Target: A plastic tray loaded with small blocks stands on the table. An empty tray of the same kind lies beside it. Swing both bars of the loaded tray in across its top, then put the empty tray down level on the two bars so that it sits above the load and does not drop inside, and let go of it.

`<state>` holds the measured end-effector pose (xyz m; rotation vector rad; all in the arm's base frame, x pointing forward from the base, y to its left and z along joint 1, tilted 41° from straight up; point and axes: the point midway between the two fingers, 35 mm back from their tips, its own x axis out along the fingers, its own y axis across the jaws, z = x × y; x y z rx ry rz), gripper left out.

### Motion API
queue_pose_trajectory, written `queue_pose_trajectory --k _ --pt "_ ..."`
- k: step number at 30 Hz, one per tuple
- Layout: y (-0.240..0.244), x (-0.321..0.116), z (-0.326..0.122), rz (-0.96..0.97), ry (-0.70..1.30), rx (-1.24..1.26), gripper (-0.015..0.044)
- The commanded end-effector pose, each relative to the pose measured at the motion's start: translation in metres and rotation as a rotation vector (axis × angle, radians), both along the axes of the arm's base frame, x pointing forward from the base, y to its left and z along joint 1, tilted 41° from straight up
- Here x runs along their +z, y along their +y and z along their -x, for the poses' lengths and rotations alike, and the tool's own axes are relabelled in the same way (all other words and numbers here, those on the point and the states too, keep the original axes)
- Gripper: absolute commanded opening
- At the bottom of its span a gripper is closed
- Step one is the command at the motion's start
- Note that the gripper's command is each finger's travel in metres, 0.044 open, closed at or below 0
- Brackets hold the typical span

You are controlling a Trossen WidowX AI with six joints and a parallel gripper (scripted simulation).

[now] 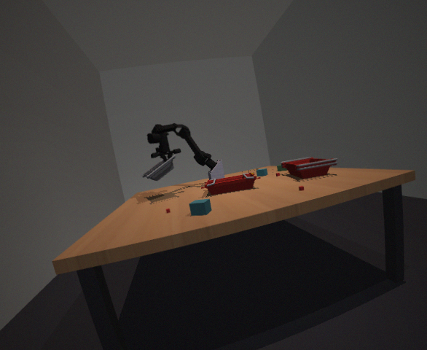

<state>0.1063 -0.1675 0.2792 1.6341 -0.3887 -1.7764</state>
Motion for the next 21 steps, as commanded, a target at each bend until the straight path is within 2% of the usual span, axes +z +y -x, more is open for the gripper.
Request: queue_pose_trajectory --k 1,15,21 --pt "-0.001 0.004 0.0 0.014 -0.008 -0.004 0.0" --pt "-0.001 0.004 -0.001 0.014 -0.007 -0.003 0.0" --pt "0.0 -0.002 -0.021 -0.01 0.024 0.046 0.0"
